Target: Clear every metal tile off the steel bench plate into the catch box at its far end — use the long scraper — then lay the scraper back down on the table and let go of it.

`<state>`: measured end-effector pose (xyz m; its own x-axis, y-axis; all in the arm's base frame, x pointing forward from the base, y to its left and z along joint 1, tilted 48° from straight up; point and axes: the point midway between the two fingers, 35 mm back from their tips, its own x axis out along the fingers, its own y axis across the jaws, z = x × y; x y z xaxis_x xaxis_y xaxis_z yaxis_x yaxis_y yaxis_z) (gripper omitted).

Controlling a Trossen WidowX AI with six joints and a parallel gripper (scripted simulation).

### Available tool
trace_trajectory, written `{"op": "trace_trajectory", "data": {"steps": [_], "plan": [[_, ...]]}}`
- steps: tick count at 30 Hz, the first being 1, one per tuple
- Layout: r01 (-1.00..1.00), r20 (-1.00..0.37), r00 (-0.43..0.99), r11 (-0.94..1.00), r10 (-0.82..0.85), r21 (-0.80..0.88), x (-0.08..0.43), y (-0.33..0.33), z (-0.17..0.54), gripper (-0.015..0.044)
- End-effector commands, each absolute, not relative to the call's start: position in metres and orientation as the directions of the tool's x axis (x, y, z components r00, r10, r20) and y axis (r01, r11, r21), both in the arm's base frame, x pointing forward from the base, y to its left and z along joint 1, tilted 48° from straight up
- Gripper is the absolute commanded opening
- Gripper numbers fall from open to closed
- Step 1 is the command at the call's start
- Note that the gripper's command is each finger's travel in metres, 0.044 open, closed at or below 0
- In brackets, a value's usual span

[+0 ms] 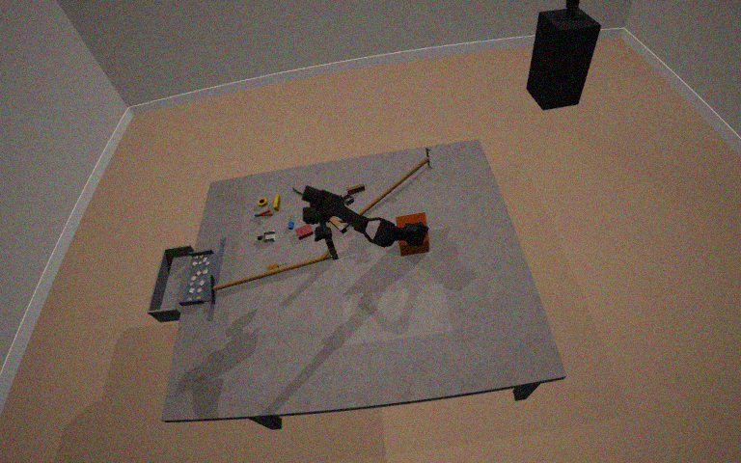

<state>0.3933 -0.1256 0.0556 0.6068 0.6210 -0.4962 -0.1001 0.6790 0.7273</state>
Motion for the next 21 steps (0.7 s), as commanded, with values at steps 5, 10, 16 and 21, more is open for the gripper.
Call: {"op": "trace_trajectory", "data": {"steps": [5,10,16,21], "plan": [[-0.105,-0.484,0.622,0.678,0.616,0.728,0.372,-0.125,0.055,0.044],[-0.104,-0.478,0.632,0.678,0.61,0.728,0.358,-0.124,0.054,0.044],[-0.103,-0.47,0.645,0.678,0.603,0.728,0.341,-0.122,0.053,0.044],[-0.102,-0.463,0.656,0.678,0.596,0.728,0.327,-0.119,0.052,0.044]]}}
